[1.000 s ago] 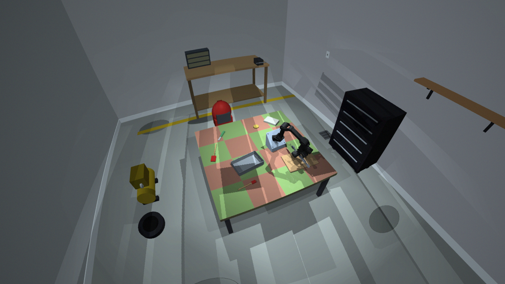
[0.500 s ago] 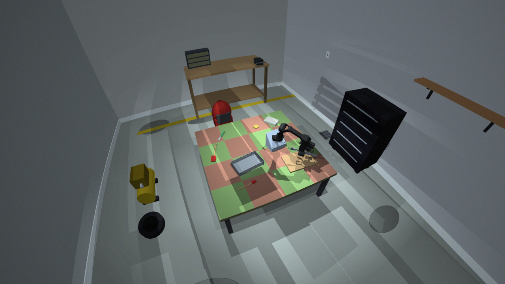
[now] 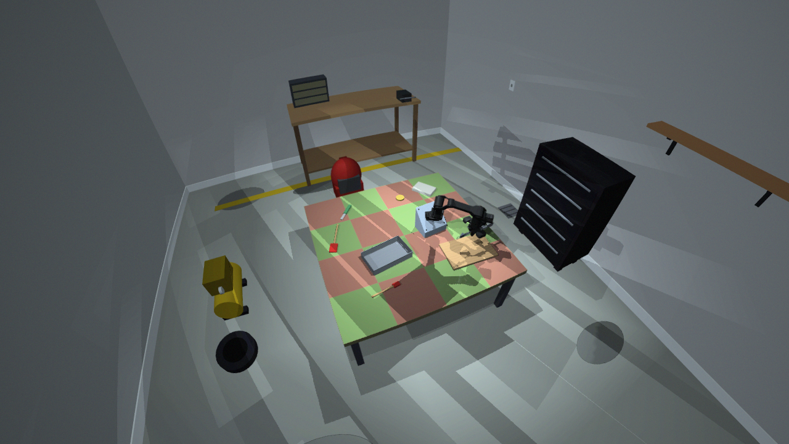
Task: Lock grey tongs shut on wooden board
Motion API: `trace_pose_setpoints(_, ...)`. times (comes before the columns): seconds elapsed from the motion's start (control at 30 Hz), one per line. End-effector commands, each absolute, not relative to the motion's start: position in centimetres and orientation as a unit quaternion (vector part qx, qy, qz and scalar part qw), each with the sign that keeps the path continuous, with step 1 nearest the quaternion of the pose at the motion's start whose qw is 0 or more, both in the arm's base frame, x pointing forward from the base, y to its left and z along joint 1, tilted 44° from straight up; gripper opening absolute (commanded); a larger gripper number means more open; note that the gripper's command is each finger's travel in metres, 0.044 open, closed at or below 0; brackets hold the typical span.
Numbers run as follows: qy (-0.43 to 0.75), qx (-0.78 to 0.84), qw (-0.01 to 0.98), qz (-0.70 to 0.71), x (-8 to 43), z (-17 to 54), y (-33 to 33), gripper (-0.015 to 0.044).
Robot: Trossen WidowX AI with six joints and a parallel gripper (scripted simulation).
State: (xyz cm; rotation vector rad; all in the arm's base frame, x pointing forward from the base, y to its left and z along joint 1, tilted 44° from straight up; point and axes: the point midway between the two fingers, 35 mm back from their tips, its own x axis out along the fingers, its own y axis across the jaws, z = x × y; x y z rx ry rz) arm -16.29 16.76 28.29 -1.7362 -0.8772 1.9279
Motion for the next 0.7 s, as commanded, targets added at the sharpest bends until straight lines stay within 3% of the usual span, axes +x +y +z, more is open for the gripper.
trace_pose_setpoints(0.0, -0.362, -0.624, 0.17, 0.672, -16.6, 28.5, 16.3, -0.015)
trace_pose_setpoints(0.33, -0.361, -0.626, 0.164, 0.672, -16.6, 28.4, 16.3, -0.015)
trace_pose_setpoints(0.67, -0.338, -0.643, 0.059, 0.684, -15.7, 25.9, 16.2, -0.015)
